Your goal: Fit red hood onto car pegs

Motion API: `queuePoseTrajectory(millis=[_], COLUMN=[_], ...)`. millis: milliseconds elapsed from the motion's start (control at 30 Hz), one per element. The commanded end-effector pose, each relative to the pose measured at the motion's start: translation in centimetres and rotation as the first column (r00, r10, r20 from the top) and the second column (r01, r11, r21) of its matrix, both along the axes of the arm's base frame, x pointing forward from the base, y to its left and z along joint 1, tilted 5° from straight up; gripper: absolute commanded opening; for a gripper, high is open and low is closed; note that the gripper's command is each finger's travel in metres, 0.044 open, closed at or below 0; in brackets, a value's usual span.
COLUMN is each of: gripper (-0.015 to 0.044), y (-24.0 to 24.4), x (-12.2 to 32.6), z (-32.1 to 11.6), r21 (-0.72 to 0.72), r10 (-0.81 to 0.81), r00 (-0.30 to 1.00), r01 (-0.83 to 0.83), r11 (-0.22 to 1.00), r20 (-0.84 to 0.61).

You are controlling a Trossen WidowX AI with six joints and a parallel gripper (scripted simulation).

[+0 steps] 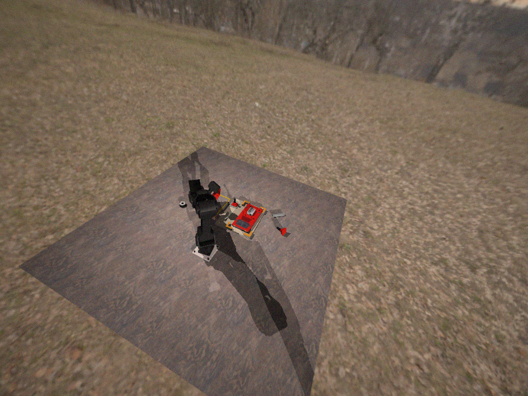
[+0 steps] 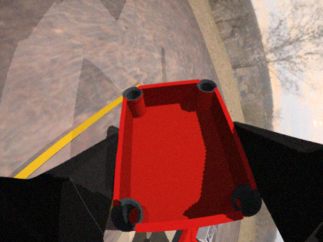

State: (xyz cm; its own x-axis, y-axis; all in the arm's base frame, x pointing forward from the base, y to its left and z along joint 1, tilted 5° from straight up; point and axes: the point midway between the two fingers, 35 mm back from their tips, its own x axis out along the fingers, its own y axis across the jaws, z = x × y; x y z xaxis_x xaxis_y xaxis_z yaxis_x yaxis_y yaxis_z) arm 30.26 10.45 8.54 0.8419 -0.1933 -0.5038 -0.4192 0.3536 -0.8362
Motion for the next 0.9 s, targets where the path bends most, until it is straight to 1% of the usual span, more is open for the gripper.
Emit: queuePoseTrajectory(millis=[0,267,433,633,867], gripper=[0.0000,0.0000,0.0000,0.0000,0.0000], y=[-0.03,-0.03,-0.03,-0.02,-0.01], x=[0.03,0.02,0.01,-0.04,-0.15], z=[0.04,0.04,0.01,-0.15,-0.51], r21=[-0.090,-0.253,-0.309,-0.435,-0.561], r10=[0.050,0.143,0.173,0.240,0.302], r00=[0.999,0.987,0.980,0.957,0.919], r01=[-0.051,-0.157,-0.196,-0.289,-0.393], r11=[0.995,0.955,0.931,0.853,0.728], r20=[-0.019,-0.076,-0.099,-0.165,-0.252])
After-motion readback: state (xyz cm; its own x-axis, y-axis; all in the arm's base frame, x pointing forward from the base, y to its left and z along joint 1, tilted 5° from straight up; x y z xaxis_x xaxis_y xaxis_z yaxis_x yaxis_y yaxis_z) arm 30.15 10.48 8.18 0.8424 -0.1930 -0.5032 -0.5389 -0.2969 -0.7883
